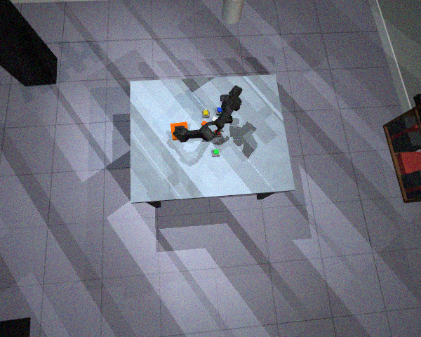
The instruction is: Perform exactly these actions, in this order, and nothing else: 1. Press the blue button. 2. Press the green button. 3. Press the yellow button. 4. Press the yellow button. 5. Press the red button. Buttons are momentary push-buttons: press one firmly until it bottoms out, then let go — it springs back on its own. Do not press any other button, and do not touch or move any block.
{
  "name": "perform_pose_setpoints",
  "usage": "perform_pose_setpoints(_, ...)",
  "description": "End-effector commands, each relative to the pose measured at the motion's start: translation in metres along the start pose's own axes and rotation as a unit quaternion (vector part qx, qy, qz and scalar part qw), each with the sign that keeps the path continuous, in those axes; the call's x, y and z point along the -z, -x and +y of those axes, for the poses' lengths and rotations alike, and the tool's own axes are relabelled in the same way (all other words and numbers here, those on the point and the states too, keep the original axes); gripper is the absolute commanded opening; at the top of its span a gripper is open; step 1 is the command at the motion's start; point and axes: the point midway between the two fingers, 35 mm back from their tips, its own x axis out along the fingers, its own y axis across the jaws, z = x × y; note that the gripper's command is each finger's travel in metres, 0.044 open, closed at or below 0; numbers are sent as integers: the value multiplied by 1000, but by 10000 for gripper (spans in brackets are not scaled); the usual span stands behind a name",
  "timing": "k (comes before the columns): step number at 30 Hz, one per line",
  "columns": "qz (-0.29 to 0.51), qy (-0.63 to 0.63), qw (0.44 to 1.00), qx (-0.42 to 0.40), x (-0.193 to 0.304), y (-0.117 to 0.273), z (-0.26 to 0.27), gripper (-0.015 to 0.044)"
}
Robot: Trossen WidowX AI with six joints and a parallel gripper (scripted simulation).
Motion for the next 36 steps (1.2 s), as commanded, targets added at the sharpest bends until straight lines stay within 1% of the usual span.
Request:
perform_pose_setpoints(1,-1,3,1000,2,3,3,-60,20)
perform_pose_setpoints(5,-1,3,1000,5,17,2,-121,20)
perform_pose_setpoints(9,0,2,1000,11,41,-2,-176,20)
perform_pose_setpoints(13,2,1,1000,19,69,-8,-216,20)
perform_pose_setpoints(19,2,1,1000,19,70,-10,-217,20)
perform_pose_setpoints(25,1,0,1000,20,70,-68,-220,20)
perform_pose_setpoints(36,1,0,1000,20,70,-80,-221,20)
